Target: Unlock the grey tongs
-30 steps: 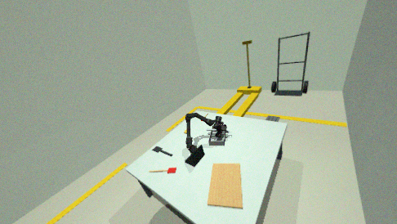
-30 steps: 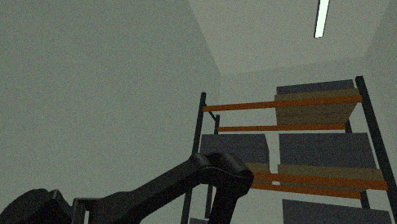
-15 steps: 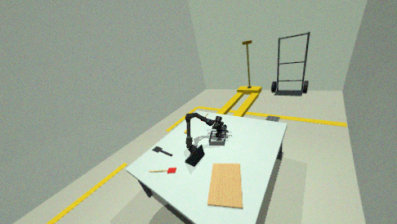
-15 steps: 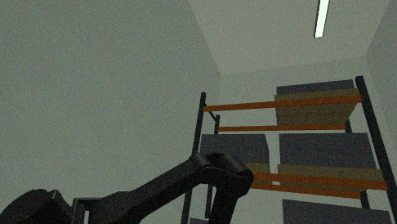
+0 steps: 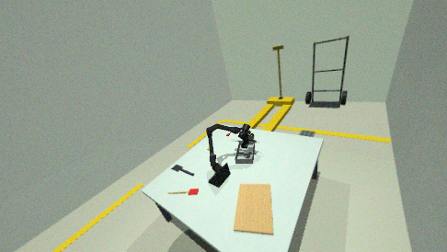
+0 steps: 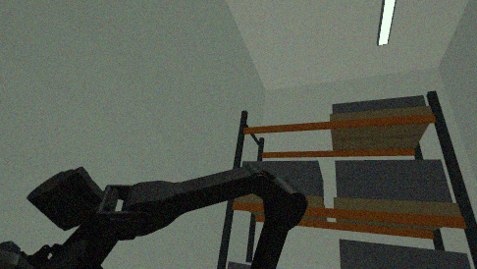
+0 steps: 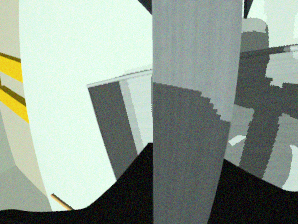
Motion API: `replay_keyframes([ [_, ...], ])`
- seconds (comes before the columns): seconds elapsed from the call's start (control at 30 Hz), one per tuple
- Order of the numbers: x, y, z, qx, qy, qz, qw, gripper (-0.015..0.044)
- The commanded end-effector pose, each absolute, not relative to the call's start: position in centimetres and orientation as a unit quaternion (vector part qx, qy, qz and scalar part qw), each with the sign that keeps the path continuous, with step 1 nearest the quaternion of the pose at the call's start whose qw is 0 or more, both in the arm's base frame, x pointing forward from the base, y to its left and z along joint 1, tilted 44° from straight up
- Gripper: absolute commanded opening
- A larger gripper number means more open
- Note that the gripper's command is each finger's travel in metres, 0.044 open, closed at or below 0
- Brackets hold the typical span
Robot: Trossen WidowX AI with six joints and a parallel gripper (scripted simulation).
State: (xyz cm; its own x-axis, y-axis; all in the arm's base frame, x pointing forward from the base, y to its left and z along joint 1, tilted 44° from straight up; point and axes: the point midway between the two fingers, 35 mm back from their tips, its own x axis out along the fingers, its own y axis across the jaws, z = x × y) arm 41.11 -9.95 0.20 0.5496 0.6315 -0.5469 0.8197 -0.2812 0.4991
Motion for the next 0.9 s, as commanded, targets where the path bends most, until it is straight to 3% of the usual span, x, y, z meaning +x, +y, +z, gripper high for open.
replay_keyframes([
  [0.0,41.1,-10.0,0.4,0.791,0.46,-0.119,0.386,-0.015],
  [0.87,41.5,-10.5,-0.9,0.728,0.546,-0.181,0.373,-0.015],
])
